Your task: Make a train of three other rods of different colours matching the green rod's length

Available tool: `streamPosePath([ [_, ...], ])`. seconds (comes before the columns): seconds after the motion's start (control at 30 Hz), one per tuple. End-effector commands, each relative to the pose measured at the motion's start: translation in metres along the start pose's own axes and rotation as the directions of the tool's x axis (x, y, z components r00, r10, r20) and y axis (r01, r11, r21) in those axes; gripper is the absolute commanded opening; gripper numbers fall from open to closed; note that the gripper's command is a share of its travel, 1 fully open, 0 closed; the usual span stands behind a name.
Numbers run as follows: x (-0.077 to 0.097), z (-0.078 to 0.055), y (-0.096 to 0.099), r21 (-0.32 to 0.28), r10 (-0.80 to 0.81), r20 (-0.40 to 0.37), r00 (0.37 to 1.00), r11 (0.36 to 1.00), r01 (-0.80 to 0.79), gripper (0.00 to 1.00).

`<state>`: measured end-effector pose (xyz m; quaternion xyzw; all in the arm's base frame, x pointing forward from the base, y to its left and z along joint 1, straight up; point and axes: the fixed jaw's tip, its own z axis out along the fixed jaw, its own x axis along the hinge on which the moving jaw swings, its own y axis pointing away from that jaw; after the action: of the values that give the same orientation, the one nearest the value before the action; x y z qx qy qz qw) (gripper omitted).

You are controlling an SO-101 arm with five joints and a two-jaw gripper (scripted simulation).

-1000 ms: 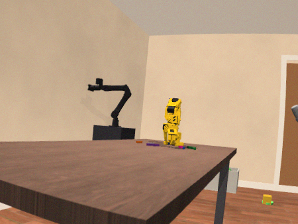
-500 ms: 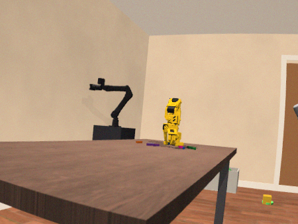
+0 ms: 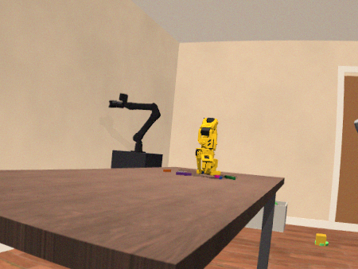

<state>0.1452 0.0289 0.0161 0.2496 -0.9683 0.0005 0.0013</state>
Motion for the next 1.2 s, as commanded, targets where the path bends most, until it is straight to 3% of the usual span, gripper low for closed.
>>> streamPosePath([
  [0.0,-0.0086,-0.0077,-0.0032,0.019,0.003,0.054,0.999,1.000,-0.004,0.00],
  [1.17,-0.0091,0.0013,-0.0034,0.019,0.003,0.054,0.999,1.000,-0.004,0.00],
])
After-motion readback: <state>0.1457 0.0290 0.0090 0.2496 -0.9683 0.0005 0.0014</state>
